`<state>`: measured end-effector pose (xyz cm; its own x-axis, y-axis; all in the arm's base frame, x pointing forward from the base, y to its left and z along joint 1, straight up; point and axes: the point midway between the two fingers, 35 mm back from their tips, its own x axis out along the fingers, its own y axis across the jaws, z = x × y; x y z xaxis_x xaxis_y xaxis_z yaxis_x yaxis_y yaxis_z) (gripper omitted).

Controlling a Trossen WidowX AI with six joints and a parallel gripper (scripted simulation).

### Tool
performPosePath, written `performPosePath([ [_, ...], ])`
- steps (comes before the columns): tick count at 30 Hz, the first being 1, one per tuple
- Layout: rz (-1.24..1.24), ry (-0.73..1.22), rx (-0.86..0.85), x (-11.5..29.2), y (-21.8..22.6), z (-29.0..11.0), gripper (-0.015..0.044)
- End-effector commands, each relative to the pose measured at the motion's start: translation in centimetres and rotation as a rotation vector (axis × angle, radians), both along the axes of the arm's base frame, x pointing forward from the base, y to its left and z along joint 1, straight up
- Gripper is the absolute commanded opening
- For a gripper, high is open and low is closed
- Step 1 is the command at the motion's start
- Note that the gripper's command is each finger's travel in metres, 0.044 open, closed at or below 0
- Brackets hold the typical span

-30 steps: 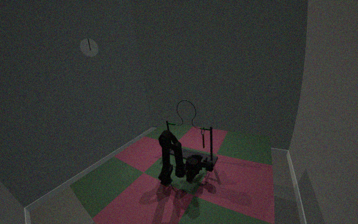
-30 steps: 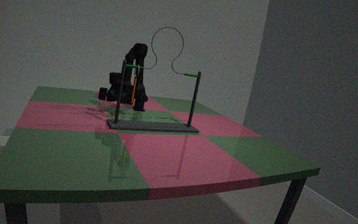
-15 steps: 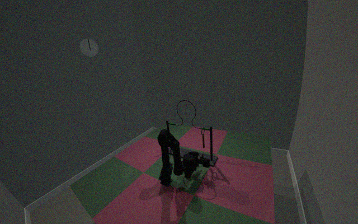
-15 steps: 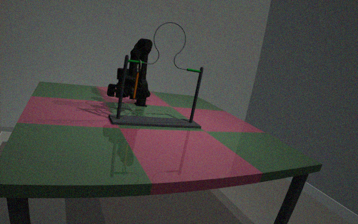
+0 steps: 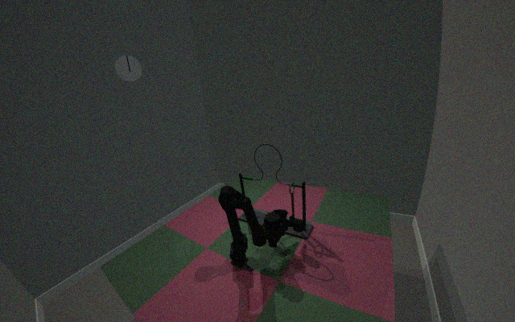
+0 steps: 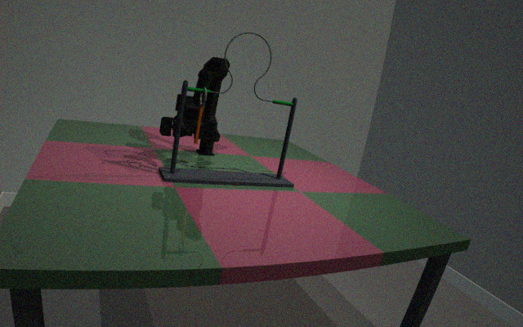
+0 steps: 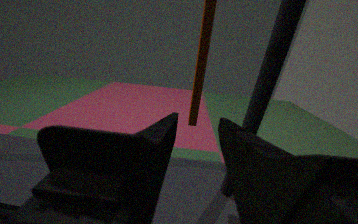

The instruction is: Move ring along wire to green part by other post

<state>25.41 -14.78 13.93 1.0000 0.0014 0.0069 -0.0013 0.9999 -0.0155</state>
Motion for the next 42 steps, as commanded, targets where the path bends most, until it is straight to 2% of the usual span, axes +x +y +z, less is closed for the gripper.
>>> performPosePath([
  [1, -0.003, -0.002, 0.003, 0.6, -0.2, 0.1, 0.016],
  [42, -0.003, -0.008, 0.003, 7.0, 0.1, 0.3, 0.016],
])
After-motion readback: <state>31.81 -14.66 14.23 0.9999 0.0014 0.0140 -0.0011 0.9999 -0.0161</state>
